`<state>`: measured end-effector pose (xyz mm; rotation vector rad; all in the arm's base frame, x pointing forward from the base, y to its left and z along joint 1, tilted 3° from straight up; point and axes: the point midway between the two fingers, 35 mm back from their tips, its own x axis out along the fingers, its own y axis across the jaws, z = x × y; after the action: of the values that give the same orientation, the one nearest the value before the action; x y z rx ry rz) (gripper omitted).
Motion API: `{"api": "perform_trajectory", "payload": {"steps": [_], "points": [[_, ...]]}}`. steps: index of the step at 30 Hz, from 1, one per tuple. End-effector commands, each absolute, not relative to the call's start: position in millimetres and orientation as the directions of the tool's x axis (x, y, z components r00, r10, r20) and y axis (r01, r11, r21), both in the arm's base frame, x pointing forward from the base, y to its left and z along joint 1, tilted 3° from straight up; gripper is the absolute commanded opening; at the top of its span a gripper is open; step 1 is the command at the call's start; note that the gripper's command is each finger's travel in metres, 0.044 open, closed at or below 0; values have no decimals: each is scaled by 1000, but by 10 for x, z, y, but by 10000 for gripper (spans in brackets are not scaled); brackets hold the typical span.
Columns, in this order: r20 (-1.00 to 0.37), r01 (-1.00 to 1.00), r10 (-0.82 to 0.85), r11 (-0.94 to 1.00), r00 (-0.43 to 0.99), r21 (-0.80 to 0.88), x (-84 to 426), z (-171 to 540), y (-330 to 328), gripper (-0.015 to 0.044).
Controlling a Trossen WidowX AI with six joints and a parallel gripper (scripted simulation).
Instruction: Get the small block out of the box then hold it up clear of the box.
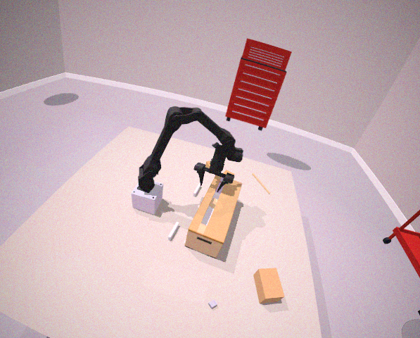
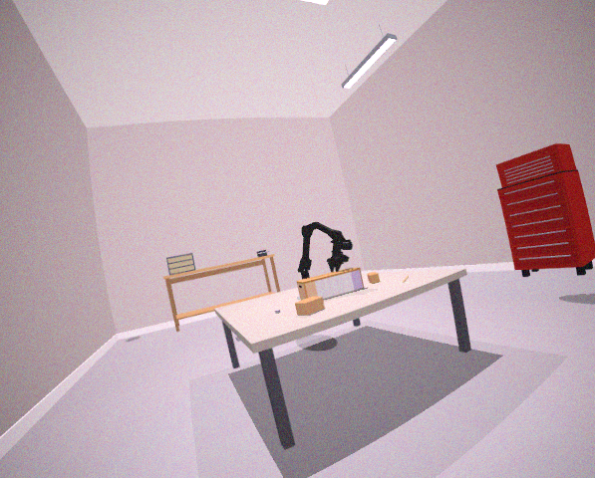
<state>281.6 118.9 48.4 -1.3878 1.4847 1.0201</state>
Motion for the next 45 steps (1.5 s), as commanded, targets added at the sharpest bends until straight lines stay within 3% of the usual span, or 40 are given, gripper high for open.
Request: {"api": "perform_trajectory", "payload": {"steps": [1,26,45], "points": [[-946,-998,-321,52,-39,24,2802,395,1172,400],[-948,-998,-316,55,-36,20,2784,134,1129,400],[-947,-998,-320,54,-38,22,2757,120,667,400]]}}
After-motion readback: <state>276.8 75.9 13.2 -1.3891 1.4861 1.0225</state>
